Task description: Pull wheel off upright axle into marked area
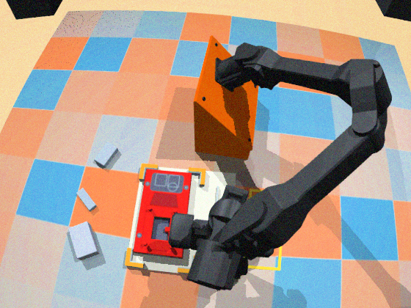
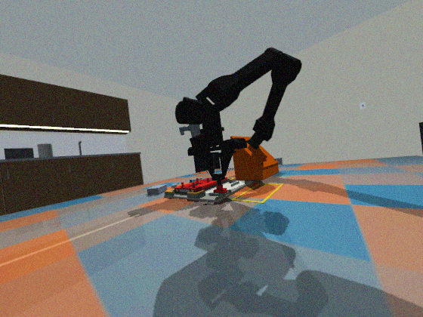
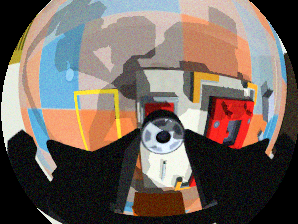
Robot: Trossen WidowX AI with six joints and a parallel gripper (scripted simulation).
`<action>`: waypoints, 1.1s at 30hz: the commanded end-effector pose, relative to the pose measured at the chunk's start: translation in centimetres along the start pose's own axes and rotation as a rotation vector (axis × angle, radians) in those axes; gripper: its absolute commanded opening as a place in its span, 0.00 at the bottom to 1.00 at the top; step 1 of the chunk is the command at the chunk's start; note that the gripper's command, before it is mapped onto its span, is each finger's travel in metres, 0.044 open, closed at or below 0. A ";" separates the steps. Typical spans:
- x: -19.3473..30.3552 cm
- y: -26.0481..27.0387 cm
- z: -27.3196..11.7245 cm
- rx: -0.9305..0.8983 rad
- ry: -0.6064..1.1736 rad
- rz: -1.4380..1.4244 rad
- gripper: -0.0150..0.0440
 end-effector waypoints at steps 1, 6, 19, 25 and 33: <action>-0.1 0.0 -0.4 -0.002 -0.004 -0.002 0.25; -0.1 0.0 -0.5 -0.003 -0.005 -0.002 0.25; -0.1 0.0 -1.0 -0.003 -0.006 -0.001 0.25; -0.1 0.0 -1.2 -0.004 -0.006 0.000 0.25; -0.1 0.0 -1.4 -0.004 -0.007 0.000 0.25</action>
Point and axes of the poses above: the point midway between the two fingers, 35 mm back from their tips, its own z axis out along the fingers, its own y axis across the jaws, x = y × z, the point moved 2 cm from there along -z, back along the fingers, and after that the axes turned 9 degrees about z, right-handed, at the moved point
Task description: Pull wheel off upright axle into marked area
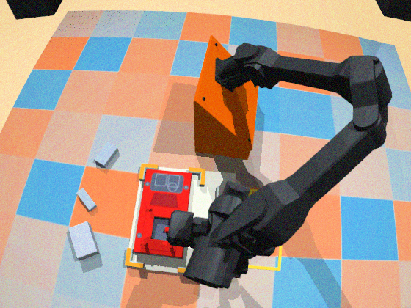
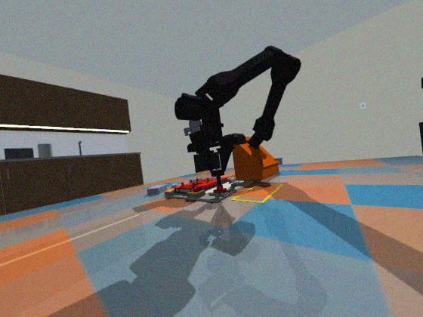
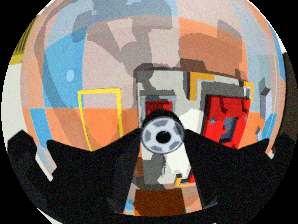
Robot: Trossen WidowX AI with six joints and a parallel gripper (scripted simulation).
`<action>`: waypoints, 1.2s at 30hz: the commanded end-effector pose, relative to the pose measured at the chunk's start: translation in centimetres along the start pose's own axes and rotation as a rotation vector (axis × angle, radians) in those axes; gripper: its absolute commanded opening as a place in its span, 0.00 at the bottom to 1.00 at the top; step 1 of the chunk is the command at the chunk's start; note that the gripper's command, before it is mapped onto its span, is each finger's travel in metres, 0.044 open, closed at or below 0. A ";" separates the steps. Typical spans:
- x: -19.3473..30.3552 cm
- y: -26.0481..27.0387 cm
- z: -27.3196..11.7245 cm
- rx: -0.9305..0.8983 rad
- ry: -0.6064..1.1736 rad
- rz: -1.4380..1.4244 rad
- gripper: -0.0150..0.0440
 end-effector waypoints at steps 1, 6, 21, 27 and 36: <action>-0.1 0.1 -0.3 -0.001 -0.003 -0.007 0.25; -0.1 0.1 -0.4 -0.002 -0.004 -0.006 0.25; 0.3 0.0 -4.0 -0.001 -0.005 -0.005 0.25; 0.7 0.4 -3.3 -0.004 -0.002 0.006 0.25; 2.8 3.7 -3.7 0.006 -0.003 0.005 0.25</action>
Point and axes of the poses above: the point midway between the two fingers, 35 mm back from their tips, its own z axis out along the fingers, its own y axis across the jaws, x = y × z, the point moved 2 cm from there along -z, back along the fingers, and after that the axes turned 9 degrees about z, right-handed, at the moved point
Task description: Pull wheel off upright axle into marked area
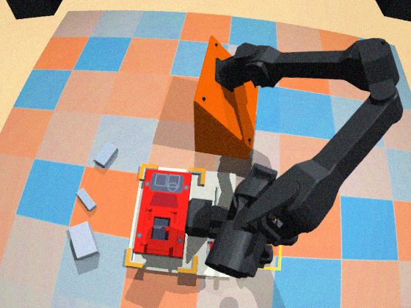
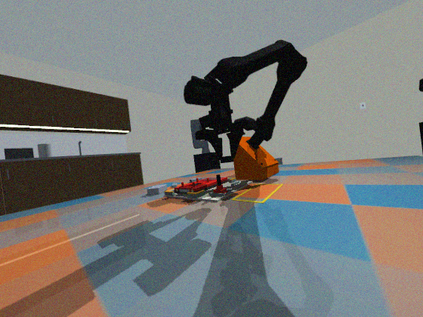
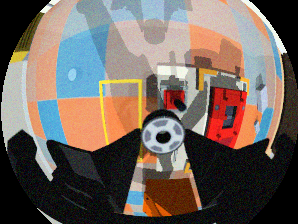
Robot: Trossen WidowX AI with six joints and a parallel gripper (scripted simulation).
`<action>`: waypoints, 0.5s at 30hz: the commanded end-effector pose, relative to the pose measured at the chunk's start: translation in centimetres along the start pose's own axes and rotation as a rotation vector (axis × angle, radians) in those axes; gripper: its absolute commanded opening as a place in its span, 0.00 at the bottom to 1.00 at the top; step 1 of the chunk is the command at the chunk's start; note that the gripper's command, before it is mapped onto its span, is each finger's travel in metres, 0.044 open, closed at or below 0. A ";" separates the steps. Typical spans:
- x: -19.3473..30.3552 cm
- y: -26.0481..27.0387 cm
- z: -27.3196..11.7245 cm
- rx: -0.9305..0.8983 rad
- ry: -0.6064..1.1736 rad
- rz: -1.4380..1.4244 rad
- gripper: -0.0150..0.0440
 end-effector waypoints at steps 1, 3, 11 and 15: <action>1.2 1.4 -0.1 0.004 0.002 0.009 0.25; 1.8 2.1 -0.2 0.003 0.002 0.008 0.25; 4.0 4.7 -0.4 -0.002 0.002 0.005 0.25; 5.3 5.9 -0.4 -0.005 0.003 0.003 0.25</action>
Point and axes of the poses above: the point midway between the two fingers, 35 mm back from their tips, its own z axis out along the fingers, its own y axis across the jaws, x = y × z, the point moved 2 cm from there along -z, back along the fingers, and after that the axes turned 9 degrees about z, right-handed, at the moved point
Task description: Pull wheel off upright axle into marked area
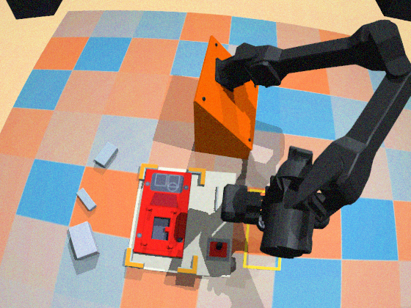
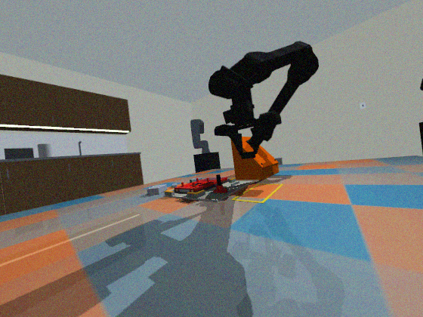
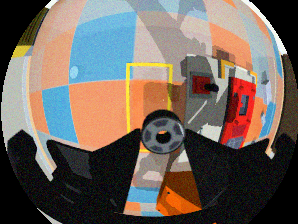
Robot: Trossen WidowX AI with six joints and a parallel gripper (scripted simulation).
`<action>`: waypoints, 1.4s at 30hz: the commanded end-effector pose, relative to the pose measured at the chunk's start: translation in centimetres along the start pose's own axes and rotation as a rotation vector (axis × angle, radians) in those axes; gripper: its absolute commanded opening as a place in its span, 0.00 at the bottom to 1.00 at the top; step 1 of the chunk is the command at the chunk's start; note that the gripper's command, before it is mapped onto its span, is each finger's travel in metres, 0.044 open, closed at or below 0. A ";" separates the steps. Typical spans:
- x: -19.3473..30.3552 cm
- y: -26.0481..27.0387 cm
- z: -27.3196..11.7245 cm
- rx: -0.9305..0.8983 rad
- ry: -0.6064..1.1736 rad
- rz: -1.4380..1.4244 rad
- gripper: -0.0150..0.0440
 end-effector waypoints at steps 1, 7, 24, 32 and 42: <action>1.5 1.2 0.0 -0.008 0.006 0.011 0.25; 1.7 1.4 0.2 -0.009 0.006 0.011 0.25; 1.5 1.3 5.7 -0.005 0.006 0.010 0.25; 1.8 1.5 9.7 -0.011 0.006 0.010 0.25; 1.8 1.8 10.0 -0.017 0.011 0.001 0.39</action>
Point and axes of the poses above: the point midway between the two fingers, 35 mm back from their tips, its own z axis out along the fingers, its own y axis across the jaws, x = y × z, the point moved 2 cm from there along -z, back along the fingers, and after that the axes turned 9 degrees about z, right-handed, at the moved point
